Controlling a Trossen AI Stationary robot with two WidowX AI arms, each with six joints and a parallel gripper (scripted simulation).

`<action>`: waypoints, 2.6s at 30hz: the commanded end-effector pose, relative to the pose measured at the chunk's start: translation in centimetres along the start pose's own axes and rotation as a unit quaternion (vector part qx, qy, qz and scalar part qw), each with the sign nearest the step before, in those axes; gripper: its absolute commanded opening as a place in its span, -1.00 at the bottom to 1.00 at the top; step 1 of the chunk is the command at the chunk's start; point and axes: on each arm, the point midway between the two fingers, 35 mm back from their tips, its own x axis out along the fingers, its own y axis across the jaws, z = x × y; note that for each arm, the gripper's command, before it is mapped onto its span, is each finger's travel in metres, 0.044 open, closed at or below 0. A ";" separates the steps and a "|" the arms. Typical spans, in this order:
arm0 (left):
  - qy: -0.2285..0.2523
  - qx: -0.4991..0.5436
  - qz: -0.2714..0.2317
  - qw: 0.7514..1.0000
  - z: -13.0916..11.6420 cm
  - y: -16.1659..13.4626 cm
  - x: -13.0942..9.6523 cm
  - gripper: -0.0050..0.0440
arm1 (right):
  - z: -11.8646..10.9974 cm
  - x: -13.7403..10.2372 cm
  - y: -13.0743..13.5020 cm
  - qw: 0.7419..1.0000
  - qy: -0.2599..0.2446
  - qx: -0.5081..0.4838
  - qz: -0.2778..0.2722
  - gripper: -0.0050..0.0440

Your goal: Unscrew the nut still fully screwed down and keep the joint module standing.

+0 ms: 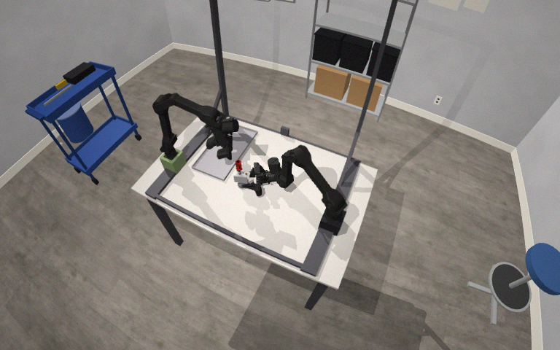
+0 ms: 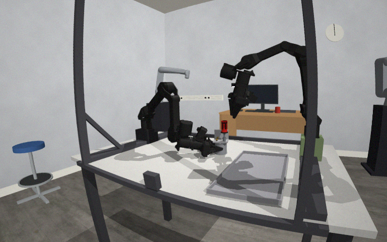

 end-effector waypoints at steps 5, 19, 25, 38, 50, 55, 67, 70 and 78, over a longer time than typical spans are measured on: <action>-0.014 -0.013 -0.001 1.000 1.6 -0.4 0.3 0.20 | 0.2 -0.1 1.0 0.999 -0.031 0.013 -0.007 0.43; -0.014 -0.013 -0.001 1.000 1.6 -0.4 0.3 0.20 | 2.7 1.5 2.6 0.990 -0.130 0.044 -0.030 0.43; -0.014 -0.013 -0.001 1.000 1.6 -0.4 0.3 0.20 | 2.8 1.3 2.4 0.990 -0.128 0.043 -0.030 0.43; -0.014 -0.013 -0.001 1.000 1.6 -0.4 0.3 0.20 | 3.1 2.2 2.3 0.989 -0.136 0.042 -0.032 0.43; -0.014 -0.013 -0.001 1.000 1.6 -0.4 0.3 0.20 | 3.7 3.9 2.1 0.989 -0.138 0.042 -0.033 0.43; -0.014 -0.013 -0.001 1.000 1.6 -0.4 0.3 0.20 | 3.8 4.2 2.1 0.989 -0.138 0.042 -0.033 0.43; -0.014 -0.013 -0.001 1.000 1.6 -0.4 0.3 0.20 | 4.3 5.8 1.9 0.989 -0.138 0.042 -0.033 0.43; -0.014 -0.013 -0.001 1.000 1.6 -0.4 0.3 0.20 | 4.3 5.8 1.9 0.989 -0.138 0.042 -0.033 0.43; -0.014 -0.013 -0.001 1.000 1.6 -0.4 0.3 0.20 | 3.8 5.2 2.1 0.990 -0.128 0.043 -0.030 0.43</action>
